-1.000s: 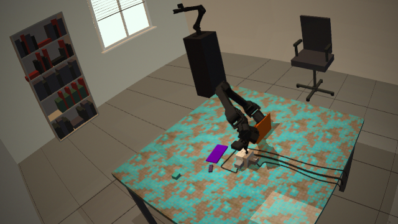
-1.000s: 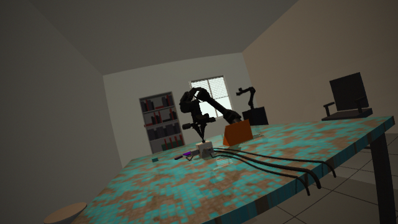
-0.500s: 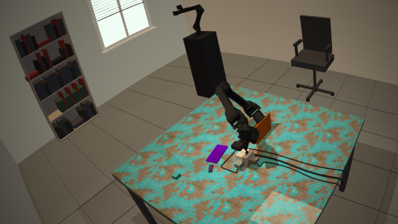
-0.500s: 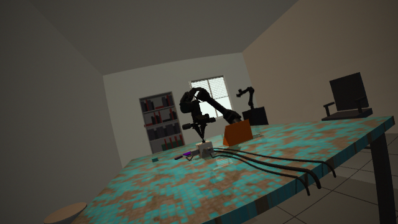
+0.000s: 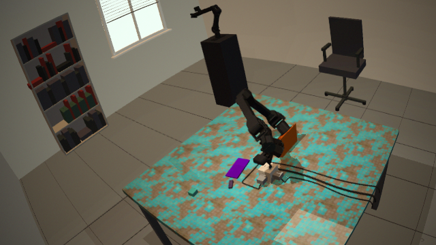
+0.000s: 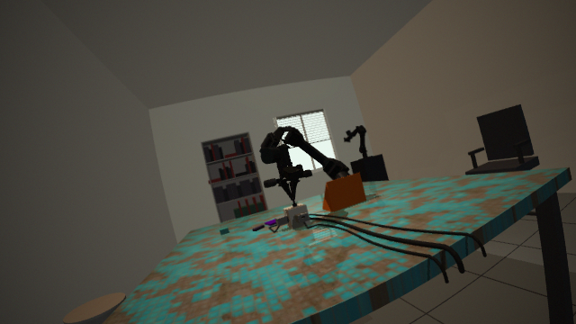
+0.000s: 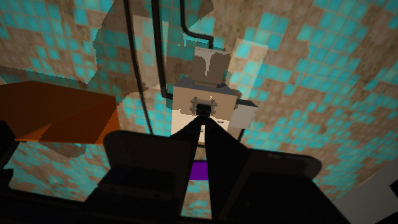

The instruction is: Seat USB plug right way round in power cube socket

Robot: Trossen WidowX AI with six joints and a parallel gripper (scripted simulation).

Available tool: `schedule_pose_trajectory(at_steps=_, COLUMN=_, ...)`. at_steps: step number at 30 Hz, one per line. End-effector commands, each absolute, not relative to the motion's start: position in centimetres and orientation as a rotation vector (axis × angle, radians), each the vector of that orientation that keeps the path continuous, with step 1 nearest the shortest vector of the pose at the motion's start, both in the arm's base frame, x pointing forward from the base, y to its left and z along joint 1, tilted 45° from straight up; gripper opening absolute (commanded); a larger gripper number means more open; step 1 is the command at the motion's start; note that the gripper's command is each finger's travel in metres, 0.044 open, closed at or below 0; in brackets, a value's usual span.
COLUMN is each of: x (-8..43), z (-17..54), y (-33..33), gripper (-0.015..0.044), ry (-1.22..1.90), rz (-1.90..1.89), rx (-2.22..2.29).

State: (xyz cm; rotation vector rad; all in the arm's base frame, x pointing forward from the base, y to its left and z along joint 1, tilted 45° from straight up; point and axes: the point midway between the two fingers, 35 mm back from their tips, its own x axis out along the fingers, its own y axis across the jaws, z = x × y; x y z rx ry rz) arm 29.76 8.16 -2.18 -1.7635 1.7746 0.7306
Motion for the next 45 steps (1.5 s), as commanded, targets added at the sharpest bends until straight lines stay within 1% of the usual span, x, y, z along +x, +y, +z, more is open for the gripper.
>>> schedule_pose_trajectory(at_steps=1, x=29.75, z=-2.33, y=7.91, gripper=0.0, ry=1.778, rz=0.731, rx=-1.767)
schedule_pose_trajectory(at_steps=29, x=29.75, z=-2.33, y=7.91, gripper=0.0, ry=1.778, rz=0.731, rx=-1.767)
schedule_pose_trajectory(at_steps=32, x=29.77, z=-2.22, y=8.16, gripper=0.0079, ry=1.773, rz=0.731, rx=-1.764)
schedule_pose_trajectory(at_steps=33, x=29.77, z=-2.22, y=8.16, gripper=0.0095, ry=1.773, rz=0.731, rx=-1.764)
schedule_pose_trajectory(at_steps=45, x=29.77, z=-2.22, y=8.16, gripper=0.0095, ry=1.773, rz=0.731, rx=-1.764)
